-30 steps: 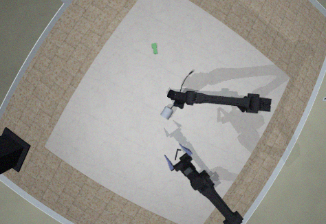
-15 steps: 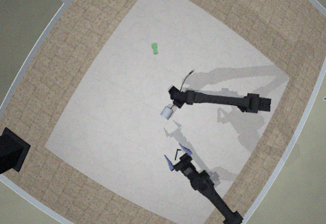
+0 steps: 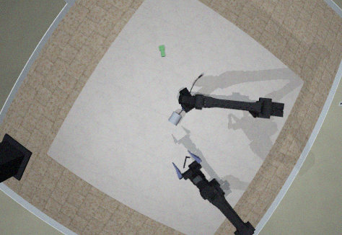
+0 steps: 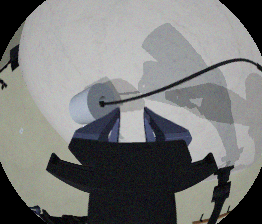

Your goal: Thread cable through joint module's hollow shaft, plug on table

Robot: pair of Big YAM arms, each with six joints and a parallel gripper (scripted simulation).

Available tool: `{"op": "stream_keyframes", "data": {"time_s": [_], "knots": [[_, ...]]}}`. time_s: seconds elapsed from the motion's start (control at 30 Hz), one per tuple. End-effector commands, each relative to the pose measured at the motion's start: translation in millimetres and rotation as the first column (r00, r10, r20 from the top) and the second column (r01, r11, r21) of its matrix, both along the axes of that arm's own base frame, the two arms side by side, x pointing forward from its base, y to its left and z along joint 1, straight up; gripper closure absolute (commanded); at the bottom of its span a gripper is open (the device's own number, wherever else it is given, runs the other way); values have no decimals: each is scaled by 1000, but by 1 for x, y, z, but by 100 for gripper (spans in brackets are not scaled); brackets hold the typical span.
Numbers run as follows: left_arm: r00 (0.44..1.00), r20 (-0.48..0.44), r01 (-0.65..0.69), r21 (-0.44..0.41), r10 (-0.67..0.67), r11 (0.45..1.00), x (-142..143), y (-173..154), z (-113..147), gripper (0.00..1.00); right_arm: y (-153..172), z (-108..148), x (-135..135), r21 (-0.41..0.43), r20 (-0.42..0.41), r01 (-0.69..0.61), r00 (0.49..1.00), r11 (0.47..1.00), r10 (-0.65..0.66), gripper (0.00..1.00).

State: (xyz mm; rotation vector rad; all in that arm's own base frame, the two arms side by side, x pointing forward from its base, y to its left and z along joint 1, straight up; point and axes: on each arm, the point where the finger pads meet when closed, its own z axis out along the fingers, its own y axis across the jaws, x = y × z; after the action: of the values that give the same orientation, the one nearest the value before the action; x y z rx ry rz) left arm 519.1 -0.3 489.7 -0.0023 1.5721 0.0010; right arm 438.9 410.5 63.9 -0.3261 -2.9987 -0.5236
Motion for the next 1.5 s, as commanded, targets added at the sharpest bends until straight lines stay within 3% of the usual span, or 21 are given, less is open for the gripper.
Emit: {"op": "stream_keyframes", "data": {"time_s": [0.0, 0.3, 0.33, 0.77, 0.87, 1.33, 1.47], "knots": [[998, 69, -7, 6, 6, 1000, 0, 3, 42, 4, 5, 7, 18, -5, -34, 137, 990, 991, -137, 68], [998, 69, -7, 6, 6, 1000, 0, 3, 42, 4, 2, 0, 10, -47, -102, 281, 953, 959, -284, 68], [998, 69, -7, 6, 6, 1000, 0, 3, 42, 4, 4, 7, 18, -37, -98, 307, 946, 951, -309, 68], [998, 69, -7, 6, 6, 1000, 0, 3, 42, 4, -3, 7, 20, -113, -184, 564, 798, 818, -575, 68], [998, 69, -7, 6, 6, 1000, 0, 3, 42, 4, -2, 1, 10, -136, -194, 569, 787, 811, -585, 68], [998, 69, -7, 6, 6, 1000, 0, 3, 42, 4, -7, 8, 20, -223, -241, 782, 535, 583, -810, 68], [998, 69, -7, 6, 6, 1000, 0, 3, 42, 4, -1, 9, 15, -237, -245, 796, 506, 557, -827, 68]]}}
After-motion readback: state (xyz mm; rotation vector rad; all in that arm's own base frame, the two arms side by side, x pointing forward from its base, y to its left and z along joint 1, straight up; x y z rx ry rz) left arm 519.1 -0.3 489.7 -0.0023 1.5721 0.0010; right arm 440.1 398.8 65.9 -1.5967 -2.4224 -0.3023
